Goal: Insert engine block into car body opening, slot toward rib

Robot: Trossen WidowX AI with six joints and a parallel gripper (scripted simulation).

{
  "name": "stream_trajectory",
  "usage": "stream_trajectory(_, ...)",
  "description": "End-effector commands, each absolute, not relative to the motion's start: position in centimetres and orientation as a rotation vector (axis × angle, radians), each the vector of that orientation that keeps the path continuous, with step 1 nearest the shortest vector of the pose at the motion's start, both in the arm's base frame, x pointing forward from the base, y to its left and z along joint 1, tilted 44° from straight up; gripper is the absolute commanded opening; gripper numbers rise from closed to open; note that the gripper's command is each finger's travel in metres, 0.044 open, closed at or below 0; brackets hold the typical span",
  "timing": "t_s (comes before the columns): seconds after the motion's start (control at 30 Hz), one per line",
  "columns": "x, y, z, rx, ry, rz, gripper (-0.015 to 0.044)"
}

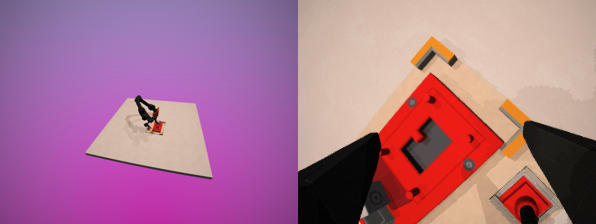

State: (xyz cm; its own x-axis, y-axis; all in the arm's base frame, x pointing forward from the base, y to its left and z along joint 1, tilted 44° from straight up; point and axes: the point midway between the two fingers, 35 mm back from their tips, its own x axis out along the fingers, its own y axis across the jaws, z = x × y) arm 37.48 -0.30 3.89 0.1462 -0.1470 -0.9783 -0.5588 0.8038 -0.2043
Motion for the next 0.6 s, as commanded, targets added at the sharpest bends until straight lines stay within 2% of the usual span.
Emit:
stream_trajectory(0.0, 35.6, 1.8, 3.0, -0.682, 1.504, 0.345, 0.044)
stream_trajectory(0.57, 27.5, 7.9, 1.7, -1.151, 1.791, 0.373, 0.044)
